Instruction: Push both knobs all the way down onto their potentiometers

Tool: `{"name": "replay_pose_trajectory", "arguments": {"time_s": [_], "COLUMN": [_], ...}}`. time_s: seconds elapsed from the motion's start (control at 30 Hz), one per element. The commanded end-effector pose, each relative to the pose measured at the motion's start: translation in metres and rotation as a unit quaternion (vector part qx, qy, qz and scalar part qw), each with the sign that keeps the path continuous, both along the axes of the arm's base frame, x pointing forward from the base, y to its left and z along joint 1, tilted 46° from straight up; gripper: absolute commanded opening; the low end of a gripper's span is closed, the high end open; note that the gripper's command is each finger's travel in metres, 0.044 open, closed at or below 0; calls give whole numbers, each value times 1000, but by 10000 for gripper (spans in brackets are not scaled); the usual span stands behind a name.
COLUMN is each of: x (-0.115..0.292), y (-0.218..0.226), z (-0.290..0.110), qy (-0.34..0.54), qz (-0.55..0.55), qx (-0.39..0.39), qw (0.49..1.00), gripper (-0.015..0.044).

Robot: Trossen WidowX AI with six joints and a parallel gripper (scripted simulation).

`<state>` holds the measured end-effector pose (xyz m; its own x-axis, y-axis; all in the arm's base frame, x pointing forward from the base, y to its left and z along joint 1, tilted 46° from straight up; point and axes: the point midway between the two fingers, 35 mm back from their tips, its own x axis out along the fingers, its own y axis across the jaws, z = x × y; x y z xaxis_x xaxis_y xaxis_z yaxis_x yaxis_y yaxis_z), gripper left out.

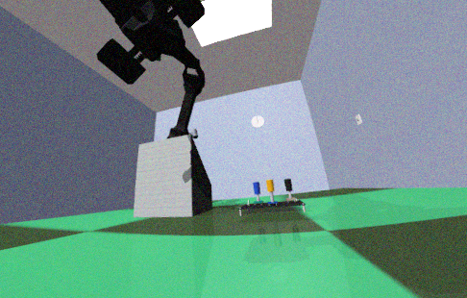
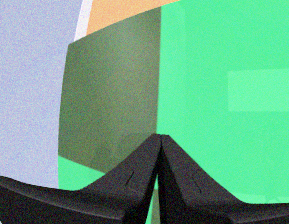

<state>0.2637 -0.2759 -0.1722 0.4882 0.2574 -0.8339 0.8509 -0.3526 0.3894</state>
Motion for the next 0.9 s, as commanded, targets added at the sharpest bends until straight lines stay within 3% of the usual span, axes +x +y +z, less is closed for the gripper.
{"name": "replay_pose_trajectory", "arguments": {"time_s": [0.0, 0.4, 0.87], "x": [22, 59, 75], "y": [34, 114, 240], "z": [15, 49, 103], "qy": [-11, -41, -82], "qz": [76, 255, 472], "qx": [5, 6, 33], "qw": [997, 966, 877], "gripper": [0, 0, 0]}}
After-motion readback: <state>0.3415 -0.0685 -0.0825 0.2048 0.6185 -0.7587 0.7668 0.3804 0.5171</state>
